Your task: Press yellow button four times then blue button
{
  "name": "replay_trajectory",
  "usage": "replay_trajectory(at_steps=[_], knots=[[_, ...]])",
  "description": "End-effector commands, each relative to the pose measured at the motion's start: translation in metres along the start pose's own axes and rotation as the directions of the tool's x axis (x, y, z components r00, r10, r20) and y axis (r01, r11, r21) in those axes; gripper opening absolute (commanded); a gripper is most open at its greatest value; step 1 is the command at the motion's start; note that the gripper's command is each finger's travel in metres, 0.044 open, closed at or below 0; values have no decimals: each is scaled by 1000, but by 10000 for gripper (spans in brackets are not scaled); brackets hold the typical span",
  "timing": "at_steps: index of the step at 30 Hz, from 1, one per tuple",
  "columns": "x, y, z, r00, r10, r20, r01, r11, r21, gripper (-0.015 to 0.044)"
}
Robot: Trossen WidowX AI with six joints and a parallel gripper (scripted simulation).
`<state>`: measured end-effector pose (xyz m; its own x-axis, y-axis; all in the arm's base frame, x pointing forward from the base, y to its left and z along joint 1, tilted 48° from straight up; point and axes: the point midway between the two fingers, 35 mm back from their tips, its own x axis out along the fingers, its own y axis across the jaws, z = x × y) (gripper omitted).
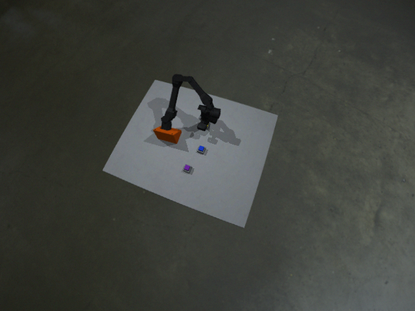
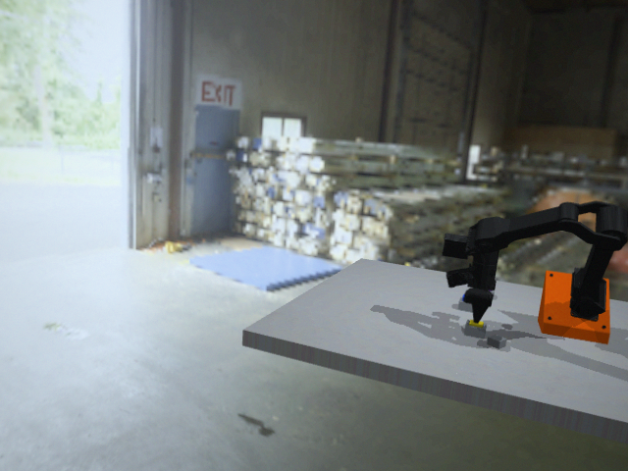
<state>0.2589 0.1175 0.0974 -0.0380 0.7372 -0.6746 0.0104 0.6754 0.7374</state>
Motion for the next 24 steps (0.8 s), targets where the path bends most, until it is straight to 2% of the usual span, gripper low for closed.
replay_trajectory(at_steps=[1, 6, 24], knots=[[1, 1, -1, 1000, 4, -4, -4, 1000, 3, 20], [-34, 0, -1, 1000, 2, -4, -2, 1000, 4, 20], [-14, 0, 0, 1000, 2, -4, -2, 1000, 4, 20]])
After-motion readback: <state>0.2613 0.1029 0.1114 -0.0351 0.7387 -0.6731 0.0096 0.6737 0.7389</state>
